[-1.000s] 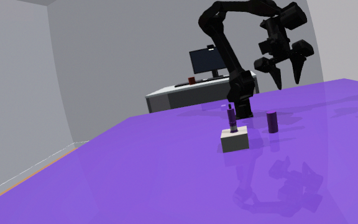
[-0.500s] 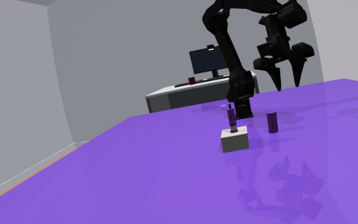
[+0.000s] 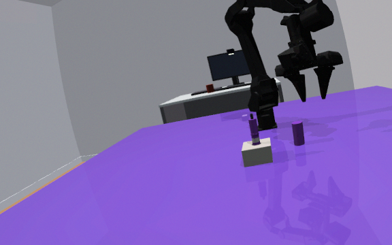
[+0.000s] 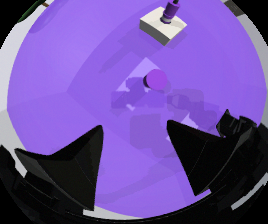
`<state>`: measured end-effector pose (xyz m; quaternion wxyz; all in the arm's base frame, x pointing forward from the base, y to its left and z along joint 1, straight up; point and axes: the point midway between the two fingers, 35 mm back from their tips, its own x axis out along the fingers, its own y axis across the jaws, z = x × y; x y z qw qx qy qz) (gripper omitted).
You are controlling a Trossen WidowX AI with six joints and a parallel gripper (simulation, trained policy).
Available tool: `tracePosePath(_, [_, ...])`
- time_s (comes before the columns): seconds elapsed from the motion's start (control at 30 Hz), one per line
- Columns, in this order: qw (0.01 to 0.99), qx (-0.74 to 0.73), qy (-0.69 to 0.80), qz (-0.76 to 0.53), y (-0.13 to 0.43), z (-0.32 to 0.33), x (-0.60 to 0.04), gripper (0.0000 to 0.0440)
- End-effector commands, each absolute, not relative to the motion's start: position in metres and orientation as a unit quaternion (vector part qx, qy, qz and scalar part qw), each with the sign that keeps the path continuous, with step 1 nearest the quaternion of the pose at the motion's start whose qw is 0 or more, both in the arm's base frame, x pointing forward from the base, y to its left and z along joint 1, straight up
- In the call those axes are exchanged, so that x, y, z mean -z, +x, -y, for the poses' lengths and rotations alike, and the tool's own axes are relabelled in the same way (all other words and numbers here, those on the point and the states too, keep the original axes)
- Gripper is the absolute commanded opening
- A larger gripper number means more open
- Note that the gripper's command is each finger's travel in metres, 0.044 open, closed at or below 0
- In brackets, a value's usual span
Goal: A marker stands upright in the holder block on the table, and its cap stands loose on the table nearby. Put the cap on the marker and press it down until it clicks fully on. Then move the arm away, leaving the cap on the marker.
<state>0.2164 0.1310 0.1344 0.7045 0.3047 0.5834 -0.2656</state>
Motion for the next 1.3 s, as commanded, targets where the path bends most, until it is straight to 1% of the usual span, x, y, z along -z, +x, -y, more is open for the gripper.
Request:
tracePosePath(0.0, [0.695,0.269,0.306,-0.593,0.22,-0.13,-0.134,0.0304])
tracePosePath(0.67, [0.645,0.296,0.316,-0.63,0.234,-0.111,-0.124,0.0305])
tracePosePath(1.27, [0.613,0.317,0.311,-0.653,0.241,-0.094,-0.11,0.029])
